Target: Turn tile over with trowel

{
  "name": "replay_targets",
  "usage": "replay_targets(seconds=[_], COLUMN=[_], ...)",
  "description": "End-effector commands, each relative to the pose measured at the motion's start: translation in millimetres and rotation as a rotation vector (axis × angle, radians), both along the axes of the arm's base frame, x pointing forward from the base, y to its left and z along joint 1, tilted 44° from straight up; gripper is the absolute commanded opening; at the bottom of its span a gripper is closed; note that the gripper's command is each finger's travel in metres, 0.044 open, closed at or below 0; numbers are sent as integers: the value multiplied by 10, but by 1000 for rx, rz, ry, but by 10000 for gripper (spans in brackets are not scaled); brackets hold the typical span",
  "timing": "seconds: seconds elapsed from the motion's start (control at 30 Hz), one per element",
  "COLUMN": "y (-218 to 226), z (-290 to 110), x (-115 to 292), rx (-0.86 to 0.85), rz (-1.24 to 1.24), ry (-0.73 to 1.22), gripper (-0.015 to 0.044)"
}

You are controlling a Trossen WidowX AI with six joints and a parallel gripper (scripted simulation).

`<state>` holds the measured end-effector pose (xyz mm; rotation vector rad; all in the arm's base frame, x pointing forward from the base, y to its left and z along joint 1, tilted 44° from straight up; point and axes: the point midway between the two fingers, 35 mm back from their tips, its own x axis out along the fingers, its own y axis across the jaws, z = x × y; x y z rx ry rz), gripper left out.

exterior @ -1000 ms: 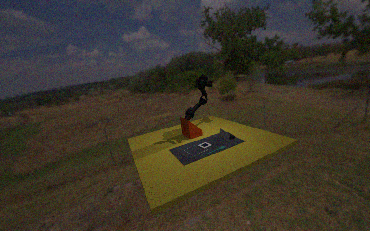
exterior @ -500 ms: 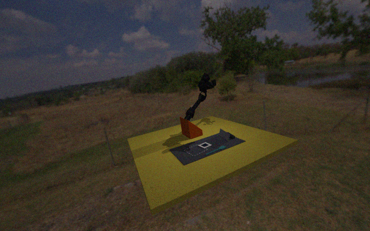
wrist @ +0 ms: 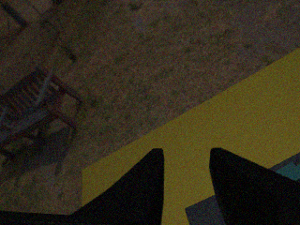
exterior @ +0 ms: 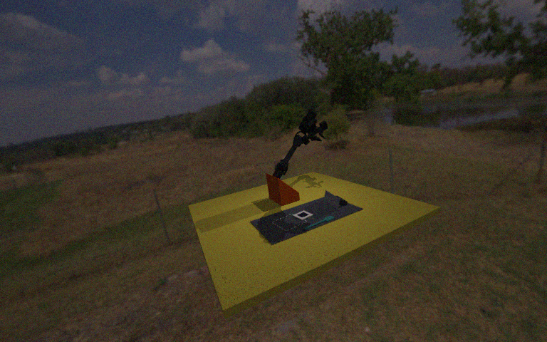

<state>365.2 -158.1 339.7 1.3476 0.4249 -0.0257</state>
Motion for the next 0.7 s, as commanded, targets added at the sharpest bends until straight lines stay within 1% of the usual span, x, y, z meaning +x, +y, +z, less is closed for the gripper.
replay_targets(seconds=[0.0,0.33,0.67], y=[176,591,1020], z=[-168,-523,-854], x=[247,663,944], rx=[105,256,482], rz=[46,115,107], ry=[90,282,532], gripper=[100,100,100])
